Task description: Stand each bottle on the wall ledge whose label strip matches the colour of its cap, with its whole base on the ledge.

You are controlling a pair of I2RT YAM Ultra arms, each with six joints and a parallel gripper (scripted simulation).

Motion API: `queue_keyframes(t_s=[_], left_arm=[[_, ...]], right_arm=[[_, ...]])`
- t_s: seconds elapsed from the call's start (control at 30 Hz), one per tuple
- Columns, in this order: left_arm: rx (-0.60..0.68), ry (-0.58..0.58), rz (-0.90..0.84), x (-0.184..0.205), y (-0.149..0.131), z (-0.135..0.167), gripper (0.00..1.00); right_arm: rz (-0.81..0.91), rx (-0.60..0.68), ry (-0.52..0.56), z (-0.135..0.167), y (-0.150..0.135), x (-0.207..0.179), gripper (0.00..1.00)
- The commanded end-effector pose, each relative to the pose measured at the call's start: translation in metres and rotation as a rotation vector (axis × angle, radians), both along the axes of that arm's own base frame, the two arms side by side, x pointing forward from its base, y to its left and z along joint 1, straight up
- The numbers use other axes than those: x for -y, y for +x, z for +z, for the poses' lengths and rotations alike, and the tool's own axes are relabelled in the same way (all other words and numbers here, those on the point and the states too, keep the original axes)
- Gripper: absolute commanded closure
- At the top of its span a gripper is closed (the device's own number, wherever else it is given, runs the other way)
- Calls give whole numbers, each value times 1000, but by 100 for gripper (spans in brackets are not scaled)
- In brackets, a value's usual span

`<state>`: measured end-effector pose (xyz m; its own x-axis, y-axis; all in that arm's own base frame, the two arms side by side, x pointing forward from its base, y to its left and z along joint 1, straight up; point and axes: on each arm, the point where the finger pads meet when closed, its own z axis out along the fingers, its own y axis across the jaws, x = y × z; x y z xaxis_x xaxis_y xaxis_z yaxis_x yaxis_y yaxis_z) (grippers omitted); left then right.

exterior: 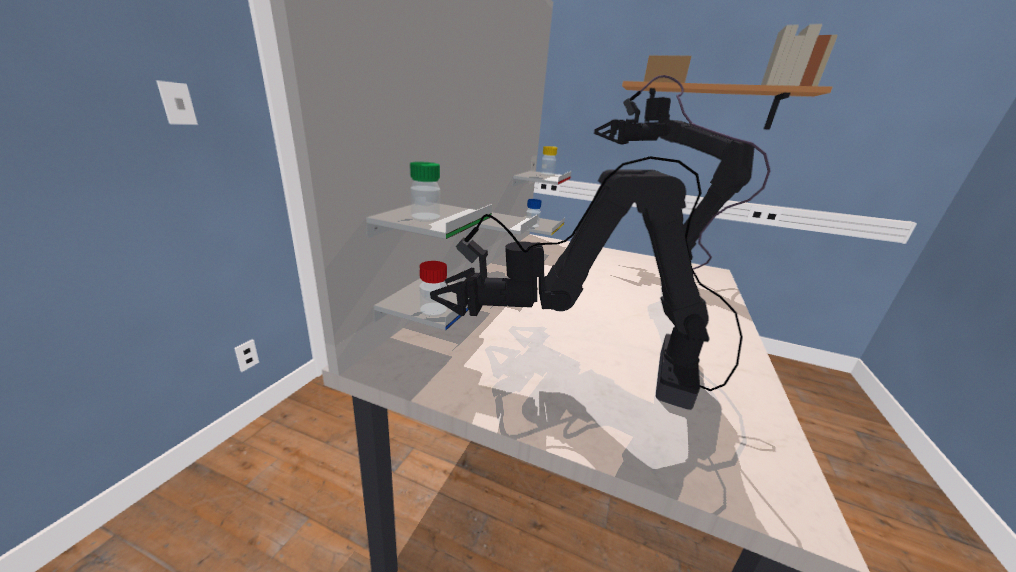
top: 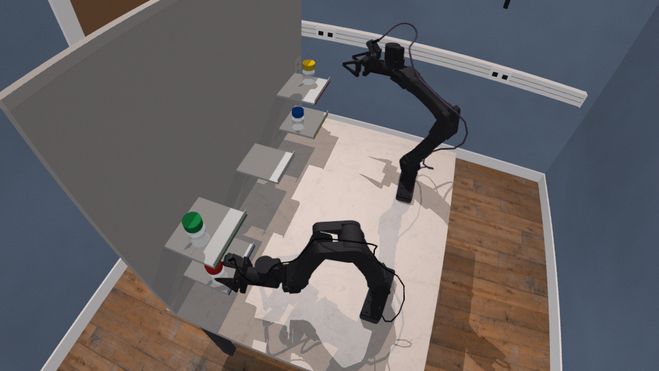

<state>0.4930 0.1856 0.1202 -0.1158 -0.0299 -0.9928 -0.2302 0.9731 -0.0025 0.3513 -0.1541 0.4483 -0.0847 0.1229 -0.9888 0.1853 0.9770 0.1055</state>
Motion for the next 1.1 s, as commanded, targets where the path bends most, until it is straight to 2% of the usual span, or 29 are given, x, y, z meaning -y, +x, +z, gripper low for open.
queue_keyframes(t_s=[0.0,0.43,0.5,0.6,0.73,0.83,0.9,1.07], left_arm=[[-17,1,-9,1,-11,-1,50],[43,26,-64,17,-15,18,50],[38,22,-64,17,-15,16,50],[38,22,-64,17,-15,16,50],[38,22,-64,17,-15,16,50],[38,22,-64,17,-15,16,50],[38,22,-64,17,-15,16,50],[34,15,-53,13,-13,14,50]], right_arm=[[11,-3,-2,3,-2,-3,0],[11,-3,-2,3,-2,-3,0],[5,27,-34,14,1,0,19],[-13,71,-74,18,11,7,19],[-30,117,-121,4,44,21,19],[-35,138,-144,-24,80,29,19],[-35,138,-144,-24,80,29,19],[-30,131,-152,-79,122,29,19]])
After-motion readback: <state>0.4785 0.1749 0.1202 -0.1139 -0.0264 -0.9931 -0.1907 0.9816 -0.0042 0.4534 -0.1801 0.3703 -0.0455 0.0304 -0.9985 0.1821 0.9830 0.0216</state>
